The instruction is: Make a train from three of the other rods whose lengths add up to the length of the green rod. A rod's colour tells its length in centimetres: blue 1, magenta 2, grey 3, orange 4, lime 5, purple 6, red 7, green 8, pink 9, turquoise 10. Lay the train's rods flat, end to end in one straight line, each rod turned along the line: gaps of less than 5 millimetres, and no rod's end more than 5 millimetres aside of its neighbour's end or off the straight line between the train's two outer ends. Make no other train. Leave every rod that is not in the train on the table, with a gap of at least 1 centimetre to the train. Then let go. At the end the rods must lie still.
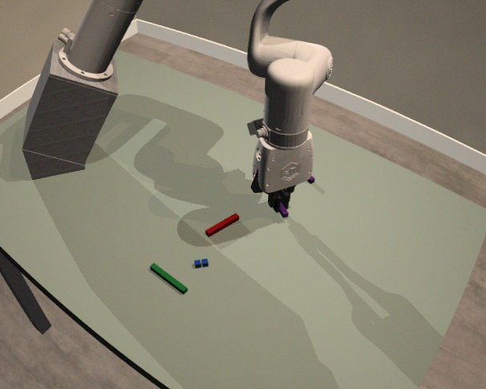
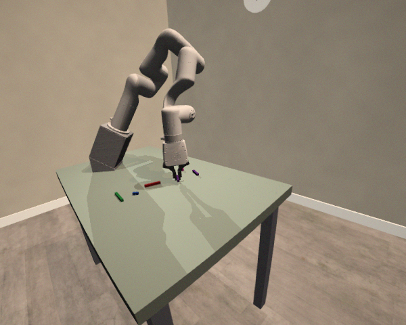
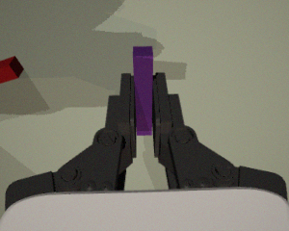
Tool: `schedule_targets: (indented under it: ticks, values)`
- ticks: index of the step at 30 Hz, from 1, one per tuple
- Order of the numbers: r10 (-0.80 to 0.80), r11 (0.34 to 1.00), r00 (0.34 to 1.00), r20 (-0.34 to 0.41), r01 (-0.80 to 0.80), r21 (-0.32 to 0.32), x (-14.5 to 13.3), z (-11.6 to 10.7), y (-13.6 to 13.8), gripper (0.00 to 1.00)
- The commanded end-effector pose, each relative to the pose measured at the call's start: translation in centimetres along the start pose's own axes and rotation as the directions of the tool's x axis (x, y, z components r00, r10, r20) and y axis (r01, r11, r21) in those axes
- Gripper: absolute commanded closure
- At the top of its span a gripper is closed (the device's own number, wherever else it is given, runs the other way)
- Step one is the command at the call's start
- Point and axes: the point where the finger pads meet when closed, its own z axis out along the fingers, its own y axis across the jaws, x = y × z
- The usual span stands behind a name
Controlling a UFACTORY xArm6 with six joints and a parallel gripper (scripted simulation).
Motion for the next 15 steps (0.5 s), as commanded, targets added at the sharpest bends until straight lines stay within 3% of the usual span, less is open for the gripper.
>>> schedule_targets:
  ticks: [1, 8, 15]
  values:
    - [0.0, 1.0, 1.0, 0.001, 0.0, 0.0, -0.1, -3.9, 0.1, 0.96]
    - [0.0, 1.0, 1.0, 0.001, 0.0, 0.0, -0.1, -7.7, 0.1, 0.96]
    - [0.0, 1.0, 1.0, 0.001, 0.0, 0.0, -0.1, -8.7, 0.1, 0.96]
